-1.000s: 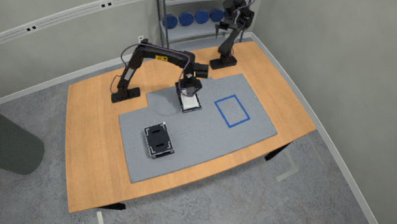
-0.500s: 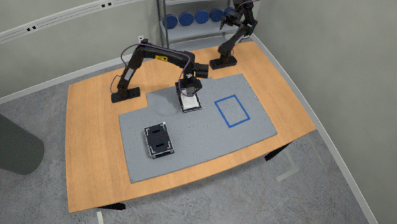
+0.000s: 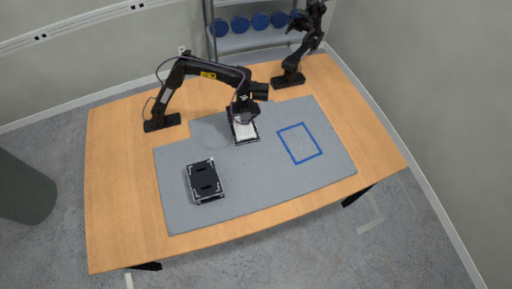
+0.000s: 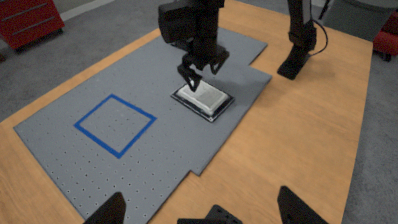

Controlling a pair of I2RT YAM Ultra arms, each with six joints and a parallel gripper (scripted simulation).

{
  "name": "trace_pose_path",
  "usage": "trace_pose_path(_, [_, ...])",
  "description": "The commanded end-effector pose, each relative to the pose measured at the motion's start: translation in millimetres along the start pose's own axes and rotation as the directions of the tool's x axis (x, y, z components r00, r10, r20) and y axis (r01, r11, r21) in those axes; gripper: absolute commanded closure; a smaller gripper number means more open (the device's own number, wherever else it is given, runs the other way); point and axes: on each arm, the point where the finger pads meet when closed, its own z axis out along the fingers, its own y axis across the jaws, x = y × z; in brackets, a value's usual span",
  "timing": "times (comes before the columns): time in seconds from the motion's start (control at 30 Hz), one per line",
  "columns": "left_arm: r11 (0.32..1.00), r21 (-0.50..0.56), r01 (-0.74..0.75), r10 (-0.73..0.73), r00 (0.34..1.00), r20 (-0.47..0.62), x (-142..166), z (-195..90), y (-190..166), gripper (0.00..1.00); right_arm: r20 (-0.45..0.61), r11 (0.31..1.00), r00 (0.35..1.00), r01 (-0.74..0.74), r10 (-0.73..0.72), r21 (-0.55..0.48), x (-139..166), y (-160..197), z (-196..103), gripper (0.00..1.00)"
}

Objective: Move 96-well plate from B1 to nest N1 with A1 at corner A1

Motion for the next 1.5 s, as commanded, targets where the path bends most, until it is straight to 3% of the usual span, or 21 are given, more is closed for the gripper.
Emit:
trace_pose_path(0.0, [1.0, 0.014, -0.01, 0.01, 1.0, 0.024, 1, -9, -4, 0.0, 0.006, 1.0, 1.0, -0.006, 0.006, -0.016, -3, 3, -8, 0.0])
trace_pose_path(1.4, [1.0, 0.014, -0.01, 0.01, 1.0, 0.024, 1, -9, -4, 0.0, 0.006, 1.0, 1.0, -0.007, 0.007, -0.018, -7, 4, 47, 0.0])
trace_pose_path(1.47, [1.0, 0.014, -0.01, 0.01, 1.0, 0.024, 1, -9, -4, 0.0, 0.006, 1.0, 1.0, -0.007, 0.007, -0.018, -7, 4, 47, 0.04])
